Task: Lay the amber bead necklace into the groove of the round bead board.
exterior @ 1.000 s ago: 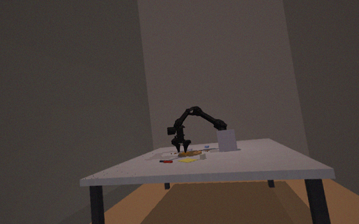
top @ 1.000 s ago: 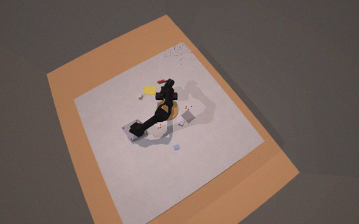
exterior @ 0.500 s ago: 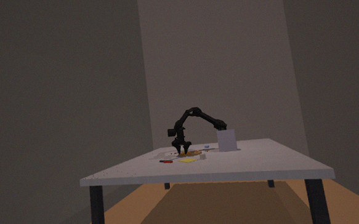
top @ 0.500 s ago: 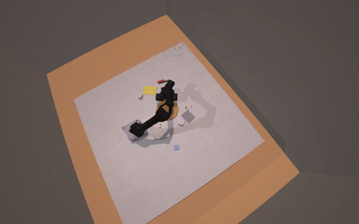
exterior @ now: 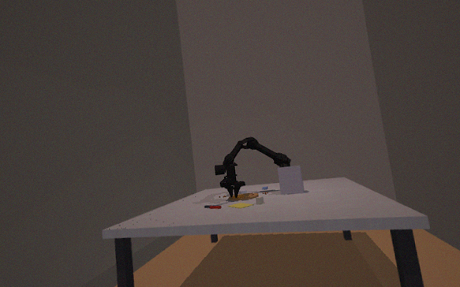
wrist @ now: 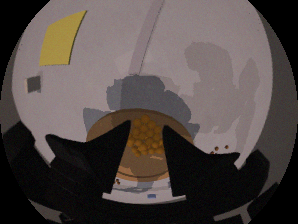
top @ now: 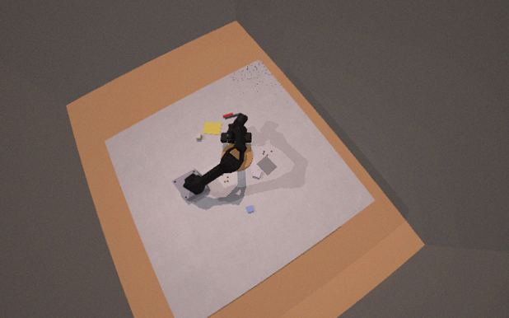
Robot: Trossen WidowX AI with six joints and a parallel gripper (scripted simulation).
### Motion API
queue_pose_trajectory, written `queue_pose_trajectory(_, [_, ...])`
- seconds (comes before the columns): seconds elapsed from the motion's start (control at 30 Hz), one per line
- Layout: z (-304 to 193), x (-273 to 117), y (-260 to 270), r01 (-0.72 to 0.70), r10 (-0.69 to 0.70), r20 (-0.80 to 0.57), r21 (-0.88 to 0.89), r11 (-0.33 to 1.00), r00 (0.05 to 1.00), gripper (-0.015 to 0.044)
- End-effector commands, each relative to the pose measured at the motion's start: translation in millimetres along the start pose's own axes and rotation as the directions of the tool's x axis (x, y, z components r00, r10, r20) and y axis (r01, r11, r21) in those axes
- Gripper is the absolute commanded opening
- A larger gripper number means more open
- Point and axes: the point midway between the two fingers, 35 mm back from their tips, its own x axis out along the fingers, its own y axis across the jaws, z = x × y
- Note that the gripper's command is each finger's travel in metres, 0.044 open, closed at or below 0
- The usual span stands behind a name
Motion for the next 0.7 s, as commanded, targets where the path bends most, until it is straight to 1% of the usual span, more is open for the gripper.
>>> queue_pose_trajectory(0.0, [0.0, 0.1, -0.2, 0.0, 0.0, 0.0, 0.001, 1.0, 1.0, 0.0051])
queue_pose_trajectory(0.27, [0.0, 0.1, -0.2, 0.0, 0.0, 0.0, 0.001, 1.0, 1.0, 0.0])
queue_pose_trajectory(0.67, [0.0, 0.1, -0.2, 0.0, 0.0, 0.0, 0.001, 1.0, 1.0, 0.0])
